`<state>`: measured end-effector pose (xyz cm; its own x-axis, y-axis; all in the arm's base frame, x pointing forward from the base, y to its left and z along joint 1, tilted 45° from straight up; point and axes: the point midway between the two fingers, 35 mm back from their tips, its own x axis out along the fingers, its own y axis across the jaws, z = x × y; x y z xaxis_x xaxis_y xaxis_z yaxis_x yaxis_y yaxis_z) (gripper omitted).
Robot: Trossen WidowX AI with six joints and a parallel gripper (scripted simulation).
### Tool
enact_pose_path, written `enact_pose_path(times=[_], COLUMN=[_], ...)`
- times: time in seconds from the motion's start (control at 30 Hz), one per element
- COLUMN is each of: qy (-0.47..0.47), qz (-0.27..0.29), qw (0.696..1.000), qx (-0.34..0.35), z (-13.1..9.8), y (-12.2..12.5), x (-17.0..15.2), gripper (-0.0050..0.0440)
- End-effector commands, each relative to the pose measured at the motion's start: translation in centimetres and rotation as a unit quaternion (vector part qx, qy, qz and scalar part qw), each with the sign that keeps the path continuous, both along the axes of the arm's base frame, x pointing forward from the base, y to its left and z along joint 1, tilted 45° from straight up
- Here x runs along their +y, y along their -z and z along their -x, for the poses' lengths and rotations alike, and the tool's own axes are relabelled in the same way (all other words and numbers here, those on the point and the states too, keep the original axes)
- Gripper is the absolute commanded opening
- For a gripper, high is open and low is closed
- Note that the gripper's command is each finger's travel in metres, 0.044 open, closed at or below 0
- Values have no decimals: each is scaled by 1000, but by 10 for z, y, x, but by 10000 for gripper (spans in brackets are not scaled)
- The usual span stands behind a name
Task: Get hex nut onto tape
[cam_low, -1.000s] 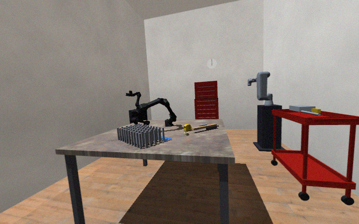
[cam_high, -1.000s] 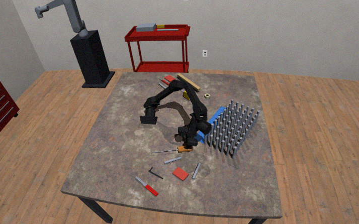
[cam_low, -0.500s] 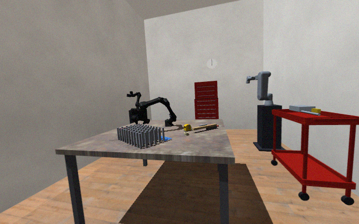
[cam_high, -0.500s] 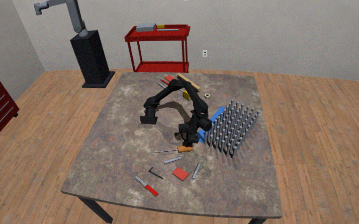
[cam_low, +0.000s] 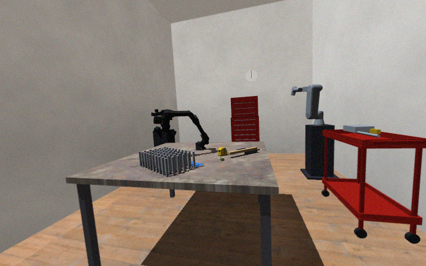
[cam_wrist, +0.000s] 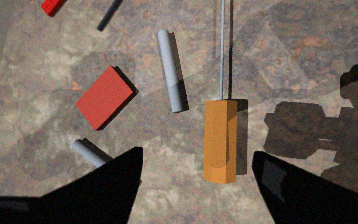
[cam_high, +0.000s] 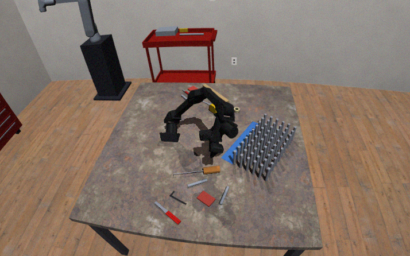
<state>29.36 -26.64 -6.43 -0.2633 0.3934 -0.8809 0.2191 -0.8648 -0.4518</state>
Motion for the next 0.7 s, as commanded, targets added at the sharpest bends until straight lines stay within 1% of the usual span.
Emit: enact_pose_path(times=[0.0,0.07,0.13,0.2,0.67], qy=[-8,-8,-8,-7,-6], qz=[1,1,0,5,3], qw=[1000,1000,1000,1000,1000], qx=[-3,-3,-3,-8,-5], z=[-4,-4,-4,-5,-4], y=[-6,-6,-6,-11,-9], x=[-5,-5,-5,-7,-5], gripper=[352,352,400,400,400])
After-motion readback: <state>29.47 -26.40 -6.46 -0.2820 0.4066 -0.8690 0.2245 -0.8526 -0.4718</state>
